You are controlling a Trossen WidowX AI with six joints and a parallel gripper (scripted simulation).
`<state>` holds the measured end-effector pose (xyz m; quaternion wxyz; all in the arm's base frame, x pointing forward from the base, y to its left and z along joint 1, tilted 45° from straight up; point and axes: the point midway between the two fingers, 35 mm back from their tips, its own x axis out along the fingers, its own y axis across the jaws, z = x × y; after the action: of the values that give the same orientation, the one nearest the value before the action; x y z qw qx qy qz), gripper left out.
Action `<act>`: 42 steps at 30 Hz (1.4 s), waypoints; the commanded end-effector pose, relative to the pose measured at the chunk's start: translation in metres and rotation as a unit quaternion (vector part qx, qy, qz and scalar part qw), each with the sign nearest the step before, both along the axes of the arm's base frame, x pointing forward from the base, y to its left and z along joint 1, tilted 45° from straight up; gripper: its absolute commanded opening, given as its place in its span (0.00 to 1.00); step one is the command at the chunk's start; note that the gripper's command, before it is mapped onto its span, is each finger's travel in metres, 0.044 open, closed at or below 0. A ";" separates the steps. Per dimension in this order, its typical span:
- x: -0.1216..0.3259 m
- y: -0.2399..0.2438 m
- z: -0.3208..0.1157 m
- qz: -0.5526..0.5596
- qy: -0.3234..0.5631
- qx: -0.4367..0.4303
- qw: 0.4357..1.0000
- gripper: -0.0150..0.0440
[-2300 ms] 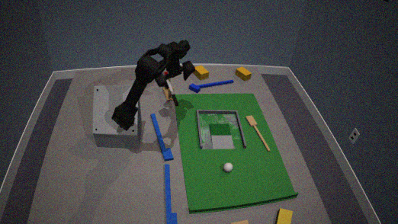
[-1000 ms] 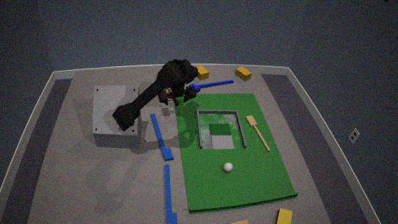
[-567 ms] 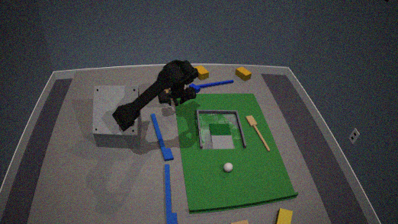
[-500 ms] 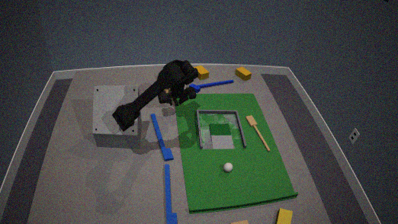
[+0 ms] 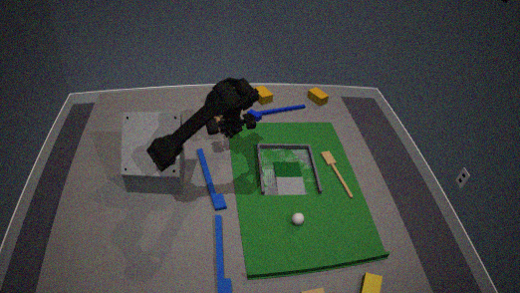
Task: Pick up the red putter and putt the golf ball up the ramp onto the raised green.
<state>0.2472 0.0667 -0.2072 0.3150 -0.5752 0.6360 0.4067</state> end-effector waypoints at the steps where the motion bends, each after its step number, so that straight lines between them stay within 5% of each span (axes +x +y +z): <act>1: 0.005 0.013 0.010 0.000 -0.003 0.005 1.000 0.25; 13: 0.011 0.069 0.069 0.000 -0.001 0.006 1.000 0.25; 42: 0.069 -0.055 0.208 -0.280 -0.210 -0.038 0.936 0.25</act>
<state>0.3166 0.0218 -0.0103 0.5054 -0.4711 0.7023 0.1714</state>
